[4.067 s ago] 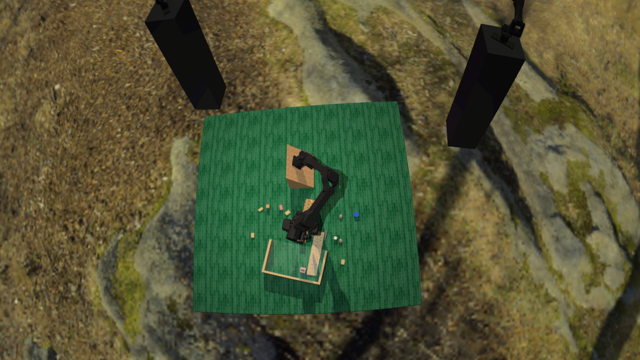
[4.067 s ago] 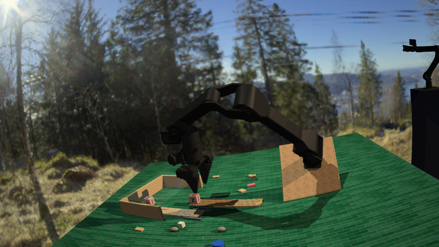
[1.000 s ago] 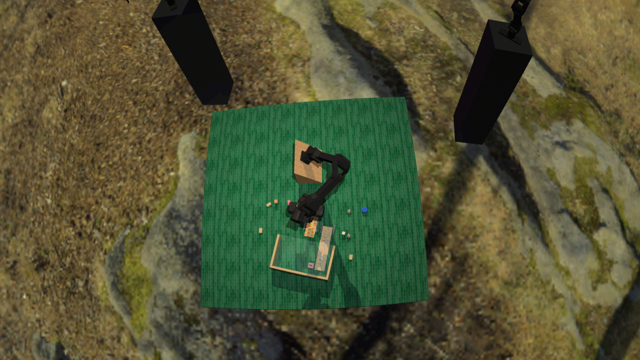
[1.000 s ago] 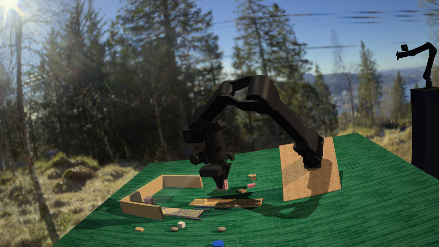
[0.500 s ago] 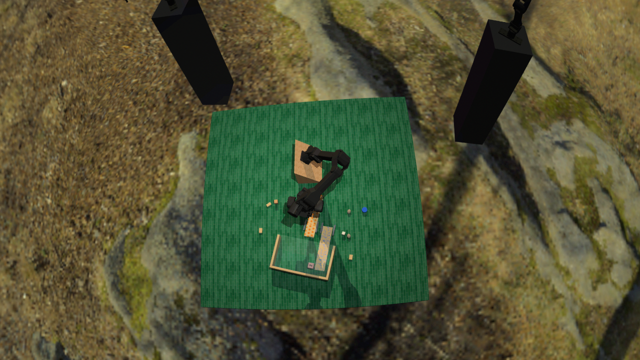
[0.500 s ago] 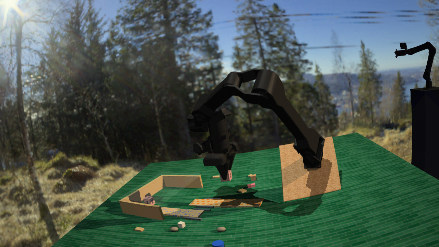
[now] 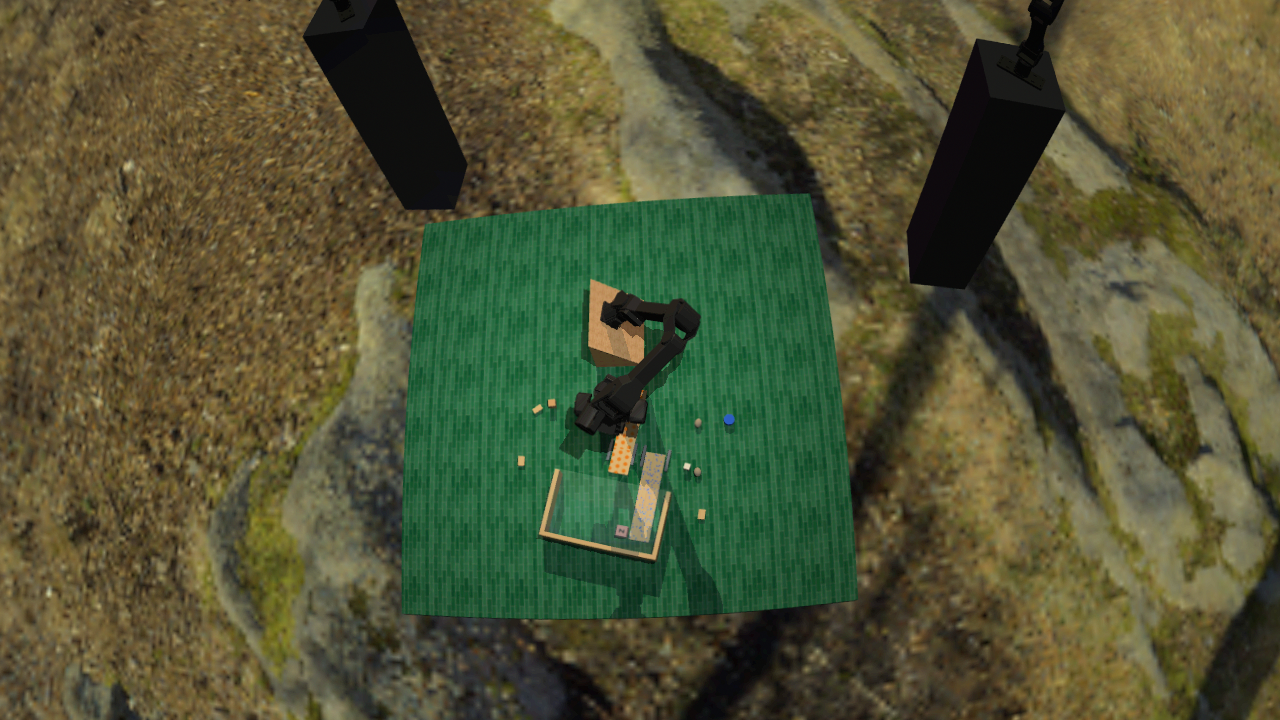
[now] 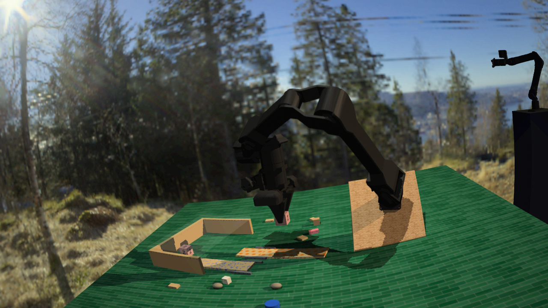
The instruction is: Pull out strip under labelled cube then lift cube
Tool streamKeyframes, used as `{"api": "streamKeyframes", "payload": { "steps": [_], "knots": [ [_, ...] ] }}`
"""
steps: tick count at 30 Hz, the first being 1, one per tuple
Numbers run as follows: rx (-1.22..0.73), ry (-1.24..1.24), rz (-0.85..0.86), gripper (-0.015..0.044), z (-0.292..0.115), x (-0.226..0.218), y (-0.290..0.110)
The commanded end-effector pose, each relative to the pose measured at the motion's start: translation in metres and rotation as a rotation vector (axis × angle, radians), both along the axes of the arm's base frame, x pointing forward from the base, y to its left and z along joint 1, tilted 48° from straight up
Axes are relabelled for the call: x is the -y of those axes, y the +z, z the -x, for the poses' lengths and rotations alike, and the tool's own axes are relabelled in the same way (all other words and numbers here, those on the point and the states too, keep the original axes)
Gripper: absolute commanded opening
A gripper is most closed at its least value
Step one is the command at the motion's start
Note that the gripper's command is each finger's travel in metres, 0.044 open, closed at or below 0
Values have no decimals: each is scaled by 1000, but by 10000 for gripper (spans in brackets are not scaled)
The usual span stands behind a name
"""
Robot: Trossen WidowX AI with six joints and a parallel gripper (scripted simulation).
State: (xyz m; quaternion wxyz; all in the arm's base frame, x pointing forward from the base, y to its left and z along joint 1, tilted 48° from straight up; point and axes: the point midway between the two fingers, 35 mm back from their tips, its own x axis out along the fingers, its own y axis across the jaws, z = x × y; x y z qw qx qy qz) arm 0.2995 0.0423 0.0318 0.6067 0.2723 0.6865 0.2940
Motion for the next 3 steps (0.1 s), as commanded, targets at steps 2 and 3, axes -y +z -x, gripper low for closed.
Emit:
{"api": "streamKeyframes", "payload": {
  "steps": [2, 3],
  "knots": [
    [3, 5, 2, 0, 0, 0, 0],
    [3, 5, 2, 0, 0, 0, 0]
  ]
}}
